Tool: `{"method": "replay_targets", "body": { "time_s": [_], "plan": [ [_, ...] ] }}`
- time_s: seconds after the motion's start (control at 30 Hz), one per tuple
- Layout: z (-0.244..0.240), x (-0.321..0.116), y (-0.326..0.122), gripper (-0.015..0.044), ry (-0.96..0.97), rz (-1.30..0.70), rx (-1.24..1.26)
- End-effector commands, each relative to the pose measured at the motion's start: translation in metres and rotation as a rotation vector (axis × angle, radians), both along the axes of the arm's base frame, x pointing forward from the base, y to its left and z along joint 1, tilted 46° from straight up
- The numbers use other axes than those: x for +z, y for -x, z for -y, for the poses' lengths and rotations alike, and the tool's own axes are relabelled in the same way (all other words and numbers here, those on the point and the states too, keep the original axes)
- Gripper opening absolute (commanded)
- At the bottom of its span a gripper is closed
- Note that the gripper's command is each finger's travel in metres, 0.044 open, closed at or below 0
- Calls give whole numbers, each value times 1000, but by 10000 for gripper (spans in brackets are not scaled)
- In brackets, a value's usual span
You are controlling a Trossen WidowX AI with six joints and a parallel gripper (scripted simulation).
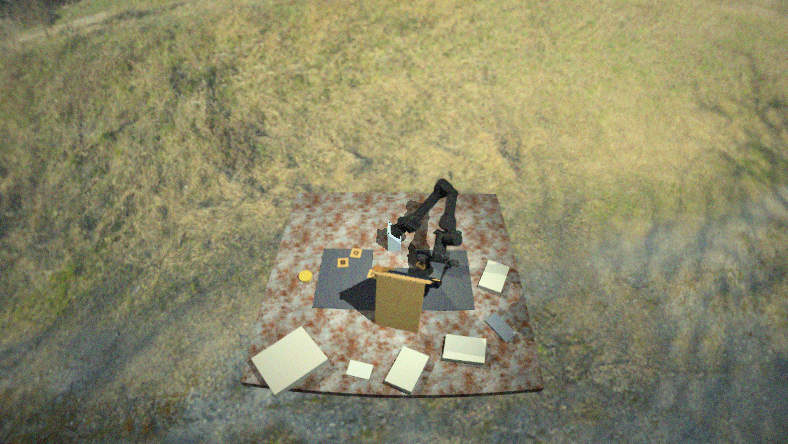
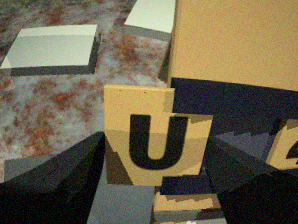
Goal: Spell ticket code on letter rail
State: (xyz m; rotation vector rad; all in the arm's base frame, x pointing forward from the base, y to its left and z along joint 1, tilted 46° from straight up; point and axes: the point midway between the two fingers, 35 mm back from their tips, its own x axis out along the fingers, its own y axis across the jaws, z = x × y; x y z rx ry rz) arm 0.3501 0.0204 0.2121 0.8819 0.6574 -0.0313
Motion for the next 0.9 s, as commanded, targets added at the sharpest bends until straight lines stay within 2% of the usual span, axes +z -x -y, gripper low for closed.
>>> {"method": "replay_targets", "body": {
  "time_s": [0.0, 0.87],
  "plan": [
    [1, -2, 1, 0, 1, 0, 3],
    [10, -12, 4, 0, 2, -1, 3]
  ]
}}
